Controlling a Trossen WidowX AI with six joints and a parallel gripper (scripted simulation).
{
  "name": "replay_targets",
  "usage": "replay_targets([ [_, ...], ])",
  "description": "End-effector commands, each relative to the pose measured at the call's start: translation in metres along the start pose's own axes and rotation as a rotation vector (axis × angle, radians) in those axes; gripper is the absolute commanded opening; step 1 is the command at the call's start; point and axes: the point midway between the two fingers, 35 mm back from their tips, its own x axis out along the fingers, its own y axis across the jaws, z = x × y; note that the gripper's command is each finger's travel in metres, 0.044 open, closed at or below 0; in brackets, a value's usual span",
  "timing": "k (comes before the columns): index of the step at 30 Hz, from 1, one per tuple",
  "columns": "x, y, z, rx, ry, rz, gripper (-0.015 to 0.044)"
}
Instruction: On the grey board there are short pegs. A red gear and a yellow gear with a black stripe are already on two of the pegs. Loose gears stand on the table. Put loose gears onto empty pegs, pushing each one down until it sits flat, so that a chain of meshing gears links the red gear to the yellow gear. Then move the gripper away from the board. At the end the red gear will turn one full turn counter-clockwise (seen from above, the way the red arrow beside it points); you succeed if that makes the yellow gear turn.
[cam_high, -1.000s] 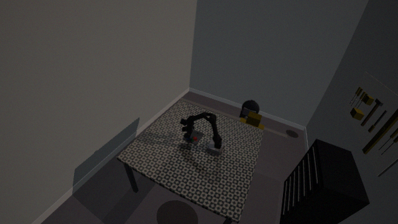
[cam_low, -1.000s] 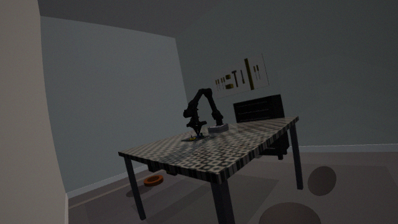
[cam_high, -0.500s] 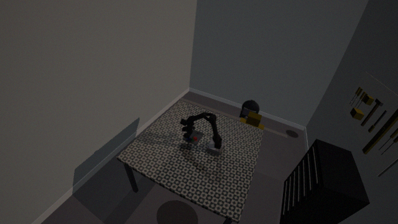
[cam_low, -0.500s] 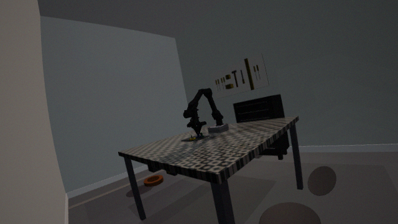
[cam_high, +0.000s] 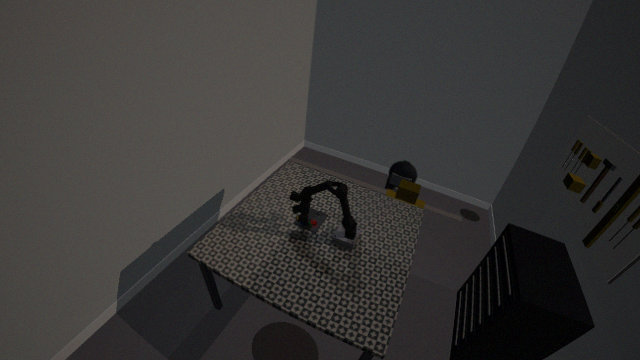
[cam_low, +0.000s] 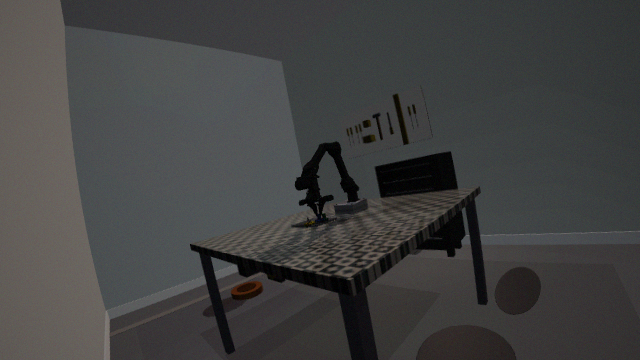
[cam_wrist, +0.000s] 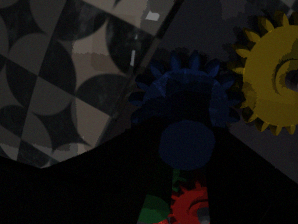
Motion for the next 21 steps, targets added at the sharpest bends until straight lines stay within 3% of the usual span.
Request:
replay_targets([
  [1,0.0015,-0.0005,-0.0001,-0.036,0.0,0.001,0.0],
  [21,0.005,0.0001,-0.0004,0.316,0.0,0.001,0.0],
])
